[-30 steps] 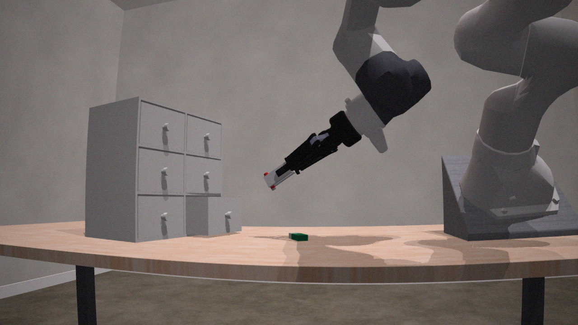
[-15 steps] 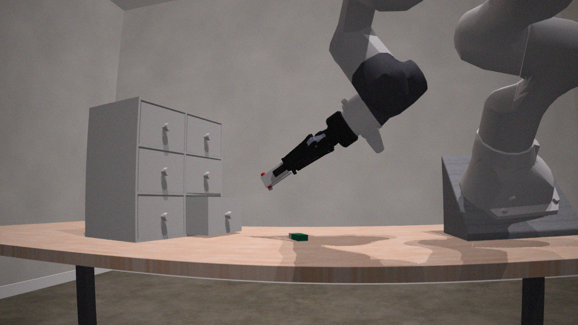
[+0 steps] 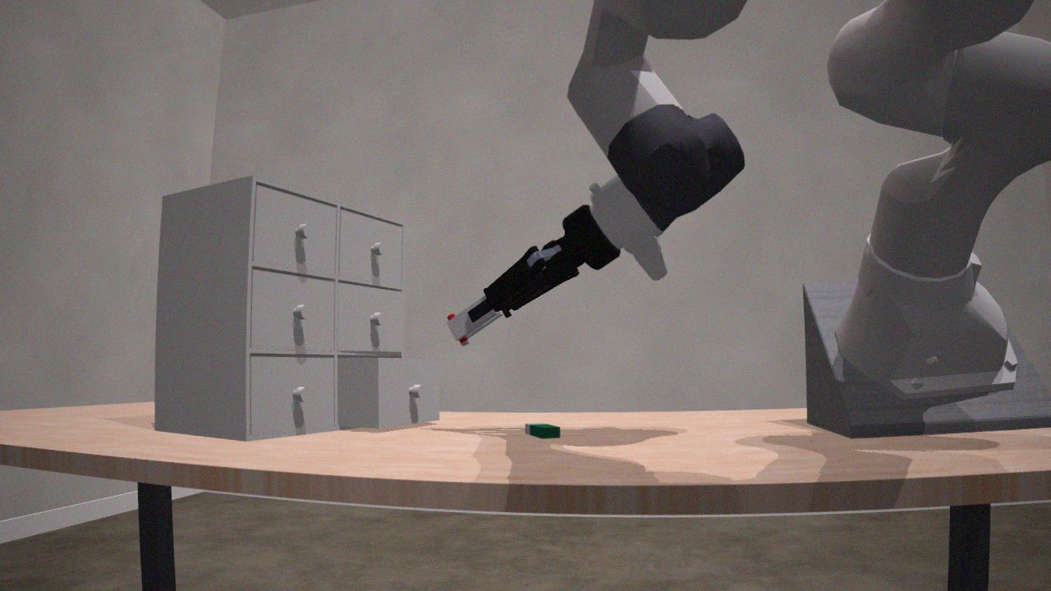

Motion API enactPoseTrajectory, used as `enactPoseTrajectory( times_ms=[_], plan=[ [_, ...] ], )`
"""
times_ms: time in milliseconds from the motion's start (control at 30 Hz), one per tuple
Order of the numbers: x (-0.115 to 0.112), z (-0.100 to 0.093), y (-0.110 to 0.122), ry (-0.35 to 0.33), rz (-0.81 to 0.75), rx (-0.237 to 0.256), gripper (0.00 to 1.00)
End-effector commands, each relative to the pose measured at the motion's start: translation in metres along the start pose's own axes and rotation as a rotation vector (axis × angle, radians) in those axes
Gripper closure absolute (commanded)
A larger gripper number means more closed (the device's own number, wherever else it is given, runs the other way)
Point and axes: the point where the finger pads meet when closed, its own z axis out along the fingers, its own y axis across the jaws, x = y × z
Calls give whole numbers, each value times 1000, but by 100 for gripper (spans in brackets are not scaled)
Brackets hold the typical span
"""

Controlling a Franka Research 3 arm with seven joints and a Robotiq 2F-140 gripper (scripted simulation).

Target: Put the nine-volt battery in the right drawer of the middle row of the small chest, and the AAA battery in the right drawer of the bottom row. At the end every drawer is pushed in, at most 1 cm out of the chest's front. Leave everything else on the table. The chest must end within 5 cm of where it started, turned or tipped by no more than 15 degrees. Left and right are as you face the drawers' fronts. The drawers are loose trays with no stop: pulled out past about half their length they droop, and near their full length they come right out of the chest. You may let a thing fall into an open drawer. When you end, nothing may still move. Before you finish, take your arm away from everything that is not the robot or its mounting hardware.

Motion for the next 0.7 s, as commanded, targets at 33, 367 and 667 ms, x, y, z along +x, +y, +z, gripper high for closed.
enactPoseTrajectory(
  times_ms=[33, 367, 667],
  plan=[
    [-8, 14, -1, 1, 22, 3, 97],
    [-29, 50, -2, 1, 22, 3, 97],
    [-42, 73, -2, 1, 22, 3, 97]
  ],
)
